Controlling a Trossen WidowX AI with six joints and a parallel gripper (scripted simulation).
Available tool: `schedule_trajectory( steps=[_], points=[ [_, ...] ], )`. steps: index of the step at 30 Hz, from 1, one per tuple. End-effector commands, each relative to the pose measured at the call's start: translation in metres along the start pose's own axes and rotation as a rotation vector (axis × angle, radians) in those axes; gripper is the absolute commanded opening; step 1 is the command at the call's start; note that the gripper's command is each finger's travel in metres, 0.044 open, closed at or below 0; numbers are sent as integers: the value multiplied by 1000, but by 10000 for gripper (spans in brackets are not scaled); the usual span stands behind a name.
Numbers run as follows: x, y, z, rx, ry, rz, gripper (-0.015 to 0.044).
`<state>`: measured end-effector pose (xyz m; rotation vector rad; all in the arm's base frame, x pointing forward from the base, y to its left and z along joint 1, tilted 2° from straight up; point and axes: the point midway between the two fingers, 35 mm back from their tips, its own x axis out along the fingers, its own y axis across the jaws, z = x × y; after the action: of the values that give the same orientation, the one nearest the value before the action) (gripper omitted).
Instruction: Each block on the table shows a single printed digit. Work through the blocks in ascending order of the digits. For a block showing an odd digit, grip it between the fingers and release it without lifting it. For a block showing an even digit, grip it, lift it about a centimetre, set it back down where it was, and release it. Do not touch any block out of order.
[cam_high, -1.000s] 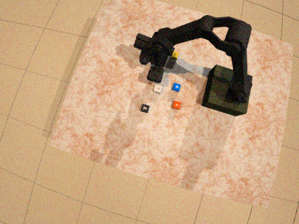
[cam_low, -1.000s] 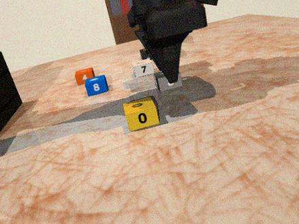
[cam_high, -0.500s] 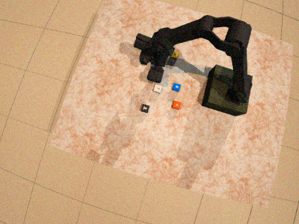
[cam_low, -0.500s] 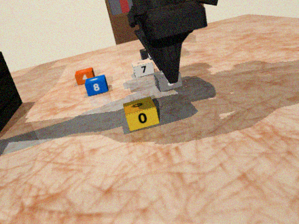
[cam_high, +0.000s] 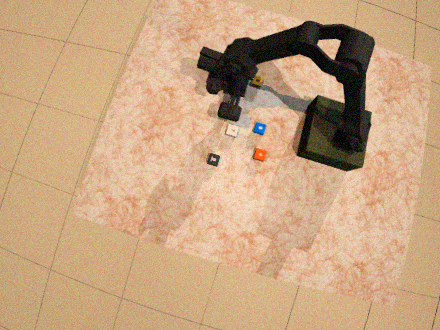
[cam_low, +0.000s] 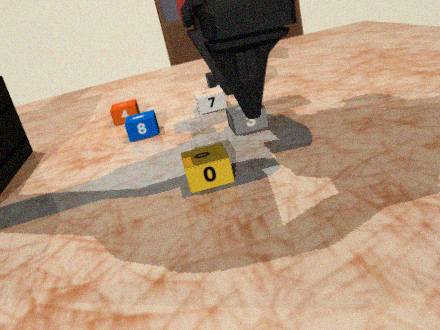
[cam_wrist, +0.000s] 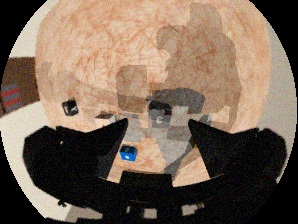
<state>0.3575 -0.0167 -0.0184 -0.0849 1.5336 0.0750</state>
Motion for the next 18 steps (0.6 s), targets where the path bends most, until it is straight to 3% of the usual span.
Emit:
schedule_trajectory(
  steps=[1,4,6,10,15,18],
  points=[
    [-22,-1,4,4,-24,-8,400],
    [-22,-1,4,4,-24,-8,400],
    [-35,-2,6,5,-26,-9,348],
    [-100,-1,3,4,-25,-8,242],
    [-103,-1,3,4,-25,-8,120],
    [-103,-1,3,4,-25,-8,120]
  ],
)
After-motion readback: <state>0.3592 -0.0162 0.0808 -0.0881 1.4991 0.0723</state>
